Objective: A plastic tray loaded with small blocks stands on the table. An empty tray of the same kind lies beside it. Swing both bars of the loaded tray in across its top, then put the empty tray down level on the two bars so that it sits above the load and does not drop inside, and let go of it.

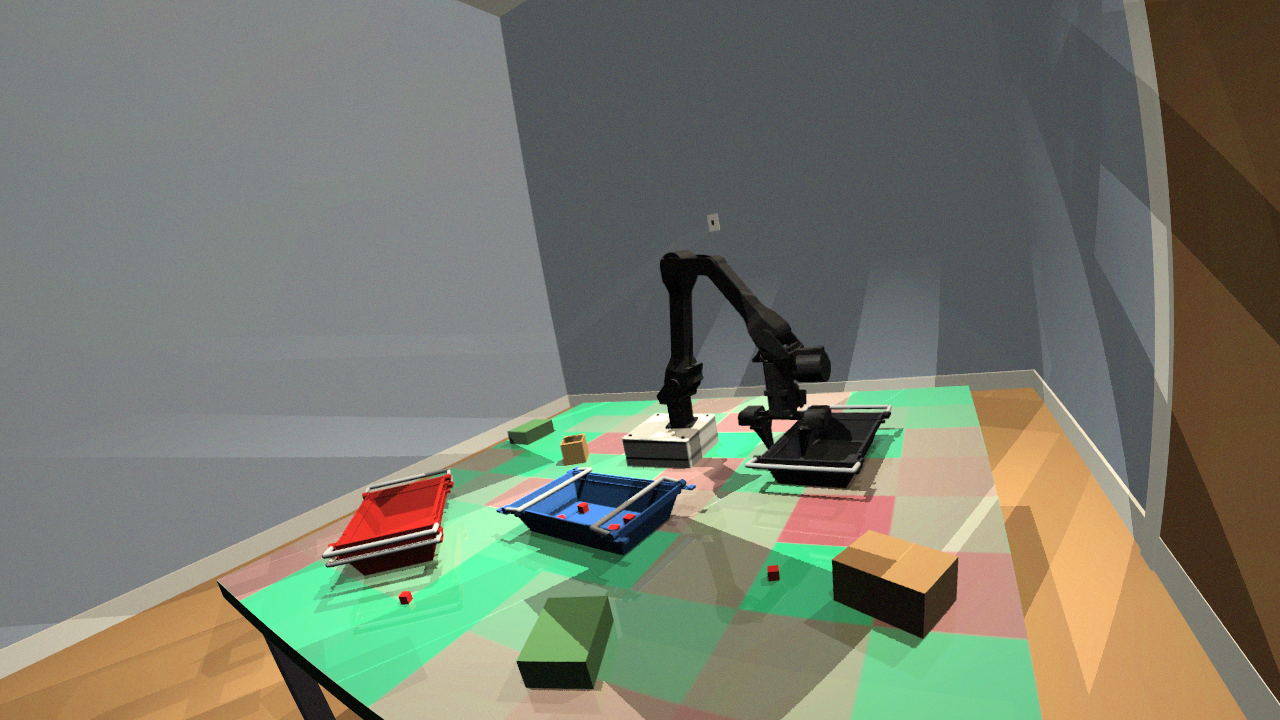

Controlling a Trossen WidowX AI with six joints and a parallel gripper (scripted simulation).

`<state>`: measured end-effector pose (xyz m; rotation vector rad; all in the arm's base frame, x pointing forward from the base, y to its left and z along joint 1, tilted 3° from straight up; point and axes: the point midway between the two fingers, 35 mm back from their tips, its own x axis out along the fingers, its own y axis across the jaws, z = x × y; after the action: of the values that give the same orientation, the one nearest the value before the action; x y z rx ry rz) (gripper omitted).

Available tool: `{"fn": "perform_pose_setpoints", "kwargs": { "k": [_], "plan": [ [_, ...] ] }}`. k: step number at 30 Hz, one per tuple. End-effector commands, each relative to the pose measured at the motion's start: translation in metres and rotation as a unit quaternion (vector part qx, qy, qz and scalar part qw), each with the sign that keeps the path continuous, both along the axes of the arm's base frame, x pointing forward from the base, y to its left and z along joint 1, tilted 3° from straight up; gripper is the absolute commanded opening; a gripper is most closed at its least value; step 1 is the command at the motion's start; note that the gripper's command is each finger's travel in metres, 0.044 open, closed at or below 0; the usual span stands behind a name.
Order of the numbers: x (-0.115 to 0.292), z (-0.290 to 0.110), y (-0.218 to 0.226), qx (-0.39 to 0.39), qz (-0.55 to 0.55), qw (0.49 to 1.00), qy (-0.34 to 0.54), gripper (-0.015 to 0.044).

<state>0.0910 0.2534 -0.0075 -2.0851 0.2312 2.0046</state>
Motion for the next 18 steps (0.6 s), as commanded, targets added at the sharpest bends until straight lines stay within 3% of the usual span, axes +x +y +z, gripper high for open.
{"fn": "perform_pose_setpoints", "kwargs": {
  "k": [1,18],
  "plan": [
    [0.0005,-0.0005,-0.0004,-0.001,0.003,1.0,-0.002,0.0264],
    [0.0005,-0.0005,-0.0004,-0.001,0.003,1.0,-0.002,0.0135]
  ]
}}
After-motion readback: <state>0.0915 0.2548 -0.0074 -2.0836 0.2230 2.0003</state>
